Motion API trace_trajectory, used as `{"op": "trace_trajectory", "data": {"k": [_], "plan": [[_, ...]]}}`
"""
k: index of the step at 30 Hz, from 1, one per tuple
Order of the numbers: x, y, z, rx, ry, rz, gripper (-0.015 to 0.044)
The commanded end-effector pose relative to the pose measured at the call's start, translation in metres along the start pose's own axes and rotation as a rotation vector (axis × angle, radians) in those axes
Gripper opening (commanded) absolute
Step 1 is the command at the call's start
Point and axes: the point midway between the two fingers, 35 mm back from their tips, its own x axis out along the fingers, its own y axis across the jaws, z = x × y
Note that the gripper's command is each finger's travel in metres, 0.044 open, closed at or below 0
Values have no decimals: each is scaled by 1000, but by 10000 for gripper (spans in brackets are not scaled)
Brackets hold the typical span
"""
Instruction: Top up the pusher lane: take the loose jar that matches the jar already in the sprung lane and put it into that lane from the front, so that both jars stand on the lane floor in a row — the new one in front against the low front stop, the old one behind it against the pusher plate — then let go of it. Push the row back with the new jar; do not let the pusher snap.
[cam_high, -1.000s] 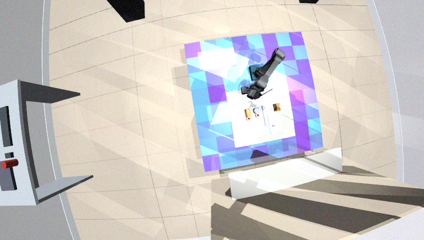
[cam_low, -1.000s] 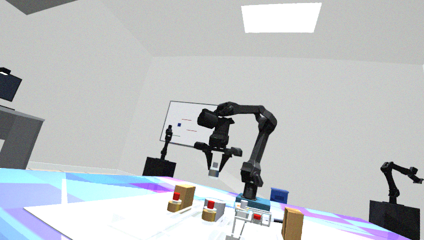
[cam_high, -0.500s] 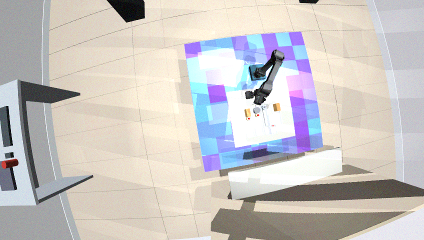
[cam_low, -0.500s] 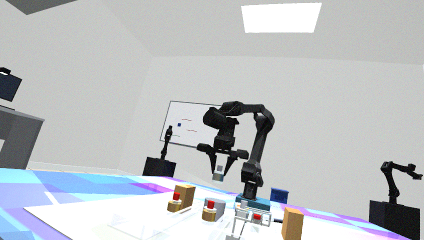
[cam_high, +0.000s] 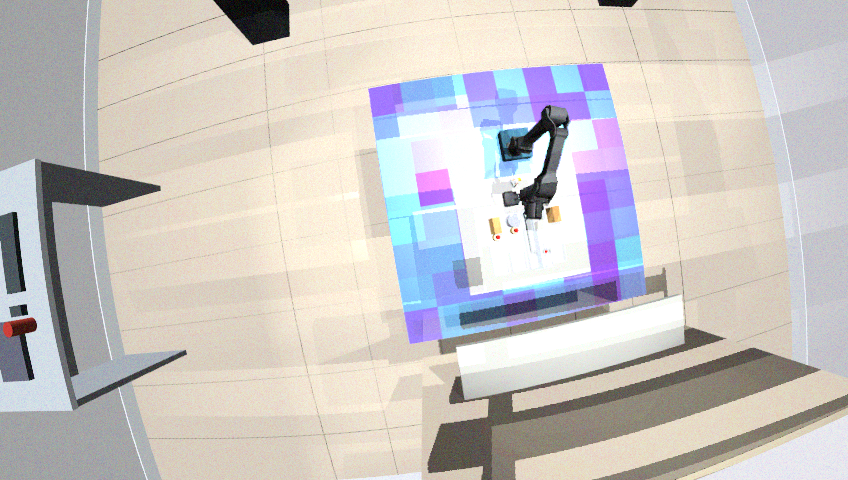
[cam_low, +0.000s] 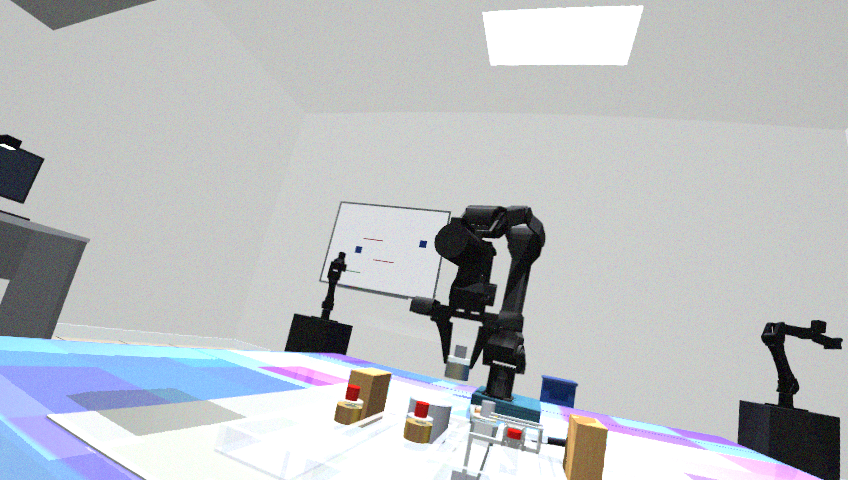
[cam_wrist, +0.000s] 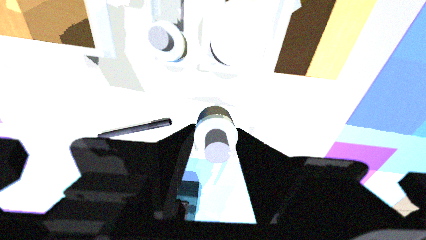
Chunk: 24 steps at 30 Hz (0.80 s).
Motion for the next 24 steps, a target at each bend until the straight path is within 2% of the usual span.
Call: {"op": "trace_trajectory", "data": {"k": [1, 12, 17, 24], "plan": [[5, 17, 12, -1, -3, -2, 0], [18, 63, 29, -7, -7, 4, 0], [20, 64, 29, -7, -7, 4, 0], [41, 64, 30, -7, -7, 4, 0]]}}
